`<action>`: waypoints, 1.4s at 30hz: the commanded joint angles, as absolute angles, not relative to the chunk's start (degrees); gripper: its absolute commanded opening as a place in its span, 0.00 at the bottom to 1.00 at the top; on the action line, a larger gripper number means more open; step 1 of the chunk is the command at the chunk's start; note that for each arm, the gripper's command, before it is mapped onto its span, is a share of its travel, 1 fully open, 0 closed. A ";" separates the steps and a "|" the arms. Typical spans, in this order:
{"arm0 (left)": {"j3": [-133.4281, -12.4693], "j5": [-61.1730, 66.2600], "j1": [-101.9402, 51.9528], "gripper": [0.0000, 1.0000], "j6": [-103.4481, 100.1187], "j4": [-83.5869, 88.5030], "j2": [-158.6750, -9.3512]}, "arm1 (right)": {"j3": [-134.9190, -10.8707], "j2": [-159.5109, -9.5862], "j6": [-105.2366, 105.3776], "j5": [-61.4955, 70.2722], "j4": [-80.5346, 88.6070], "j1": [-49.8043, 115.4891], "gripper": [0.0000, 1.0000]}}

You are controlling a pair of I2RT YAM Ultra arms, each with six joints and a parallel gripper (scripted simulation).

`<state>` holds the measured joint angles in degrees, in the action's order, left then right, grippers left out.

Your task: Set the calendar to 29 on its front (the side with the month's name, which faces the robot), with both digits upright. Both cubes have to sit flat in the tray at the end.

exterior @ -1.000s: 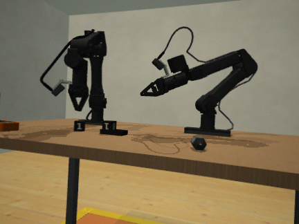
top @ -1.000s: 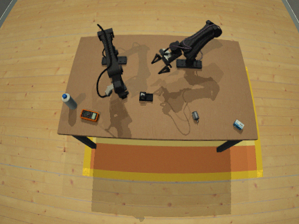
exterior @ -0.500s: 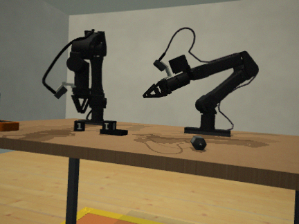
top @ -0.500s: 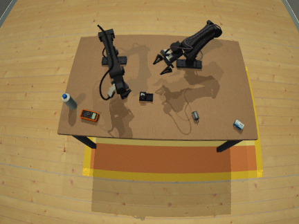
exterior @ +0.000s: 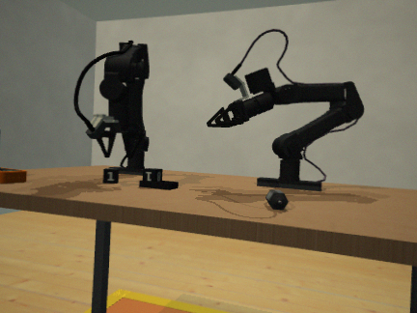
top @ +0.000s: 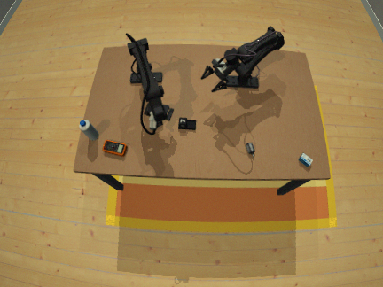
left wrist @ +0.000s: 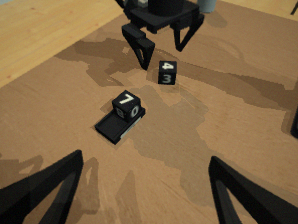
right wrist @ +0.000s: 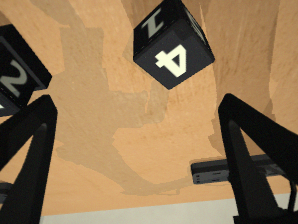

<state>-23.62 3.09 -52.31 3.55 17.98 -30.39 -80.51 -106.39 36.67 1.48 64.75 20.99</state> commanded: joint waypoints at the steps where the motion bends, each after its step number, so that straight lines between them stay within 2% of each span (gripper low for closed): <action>1: -26.56 4.11 -51.32 1.00 3.99 21.91 -27.97 | -83.33 -106.78 24.65 2.23 66.30 22.15 1.00; 34: -28.84 4.62 -49.35 1.00 4.08 26.84 -23.13 | -92.95 -113.69 -41.69 2.24 70.44 27.56 1.00; 42: -28.24 4.22 -49.63 1.00 3.82 26.85 -23.70 | -94.70 -114.90 -44.67 2.49 71.34 27.93 1.00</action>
<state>-26.41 3.77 -49.87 3.70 27.05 -24.29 -92.20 -115.00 -42.19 2.00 69.71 27.22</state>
